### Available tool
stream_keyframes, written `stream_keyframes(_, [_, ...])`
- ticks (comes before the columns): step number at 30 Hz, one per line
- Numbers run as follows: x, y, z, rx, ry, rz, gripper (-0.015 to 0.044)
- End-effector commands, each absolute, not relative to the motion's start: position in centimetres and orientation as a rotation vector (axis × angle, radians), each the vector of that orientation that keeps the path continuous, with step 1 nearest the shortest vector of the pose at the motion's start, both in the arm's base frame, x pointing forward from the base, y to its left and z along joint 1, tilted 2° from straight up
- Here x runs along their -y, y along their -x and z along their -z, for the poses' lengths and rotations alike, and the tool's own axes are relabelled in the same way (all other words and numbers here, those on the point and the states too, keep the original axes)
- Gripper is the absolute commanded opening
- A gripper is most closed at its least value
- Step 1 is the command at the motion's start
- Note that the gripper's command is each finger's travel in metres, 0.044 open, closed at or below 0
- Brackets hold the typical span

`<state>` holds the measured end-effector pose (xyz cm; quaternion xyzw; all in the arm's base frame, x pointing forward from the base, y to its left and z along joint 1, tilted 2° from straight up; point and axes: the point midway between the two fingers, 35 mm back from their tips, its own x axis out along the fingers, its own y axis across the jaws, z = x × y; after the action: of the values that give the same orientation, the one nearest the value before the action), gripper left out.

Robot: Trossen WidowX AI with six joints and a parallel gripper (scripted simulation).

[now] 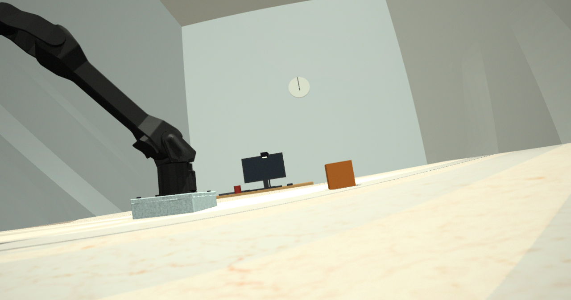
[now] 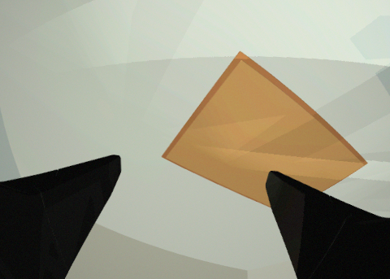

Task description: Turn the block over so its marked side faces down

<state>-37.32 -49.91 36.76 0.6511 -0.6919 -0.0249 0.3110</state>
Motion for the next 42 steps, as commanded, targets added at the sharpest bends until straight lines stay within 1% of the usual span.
stream_keyframes(1, [50.0,37.2,-36.8,1.826,-1.719,0.067,0.0426])
stream_keyframes(2, [50.3,36.9,-36.7,1.823,-1.721,0.072,0.044])
stream_keyframes(4, [51.3,35.6,-36.7,1.811,-1.727,0.092,0.044])
stream_keyframes(11, [56.3,27.9,-35.8,1.732,-1.77,0.21,0.044])
stream_keyframes(18, [60.9,16.6,-33.7,1.578,-1.848,0.395,0.044])
stream_keyframes(24, [62.5,6.3,-31.5,1.385,-1.898,0.562,0.044])
stream_keyframes(29, [62.1,-2.4,-29.5,1.181,-1.917,0.695,0.044])
stream_keyframes(33, [60.6,-9.2,-27.7,0.991,-1.921,0.781,0.044])
stream_keyframes(42, [53.5,-23.4,-23.8,0.502,-1.855,0.906,0.044])
